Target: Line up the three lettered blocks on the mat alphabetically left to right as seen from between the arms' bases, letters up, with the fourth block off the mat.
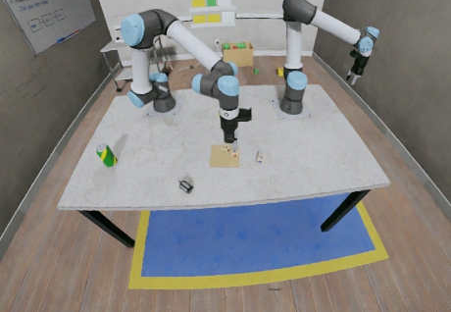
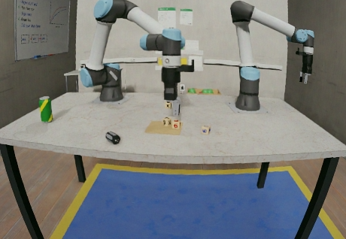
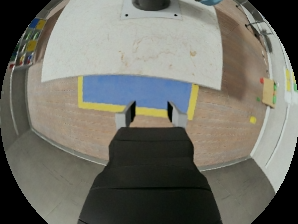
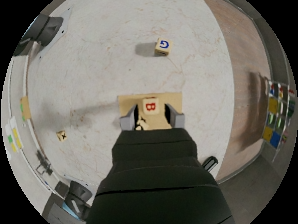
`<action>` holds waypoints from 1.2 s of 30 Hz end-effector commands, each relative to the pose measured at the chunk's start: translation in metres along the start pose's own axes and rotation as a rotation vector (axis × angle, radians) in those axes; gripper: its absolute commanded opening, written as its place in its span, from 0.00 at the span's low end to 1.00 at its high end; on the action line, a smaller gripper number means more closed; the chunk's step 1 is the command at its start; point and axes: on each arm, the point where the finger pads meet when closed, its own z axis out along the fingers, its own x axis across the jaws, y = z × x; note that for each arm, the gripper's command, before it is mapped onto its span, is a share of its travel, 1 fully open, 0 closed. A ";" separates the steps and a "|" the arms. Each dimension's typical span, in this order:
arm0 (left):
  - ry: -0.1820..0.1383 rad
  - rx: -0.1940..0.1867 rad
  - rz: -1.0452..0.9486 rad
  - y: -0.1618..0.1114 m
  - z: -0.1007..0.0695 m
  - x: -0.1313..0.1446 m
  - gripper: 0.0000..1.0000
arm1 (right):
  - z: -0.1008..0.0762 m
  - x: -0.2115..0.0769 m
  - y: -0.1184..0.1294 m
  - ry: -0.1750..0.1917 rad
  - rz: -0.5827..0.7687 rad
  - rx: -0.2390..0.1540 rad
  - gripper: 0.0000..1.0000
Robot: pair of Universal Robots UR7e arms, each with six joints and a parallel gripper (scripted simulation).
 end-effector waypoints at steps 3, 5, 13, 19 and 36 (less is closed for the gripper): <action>0.000 -0.001 0.000 0.000 0.000 0.000 1.00 | -0.022 0.000 0.000 0.000 0.000 0.000 0.87; 0.000 -0.001 0.000 0.000 0.000 0.000 1.00 | -0.028 0.000 0.000 0.000 0.000 0.000 0.87; 0.000 -0.001 0.000 0.000 0.000 0.000 1.00 | -0.033 0.000 0.000 0.000 0.000 0.000 1.00; 0.000 -0.001 0.000 0.000 0.000 0.000 1.00 | -0.033 0.000 0.000 0.000 0.000 0.000 1.00; 0.000 -0.001 0.000 0.000 0.000 0.000 1.00 | -0.033 0.000 0.000 0.000 0.007 0.000 1.00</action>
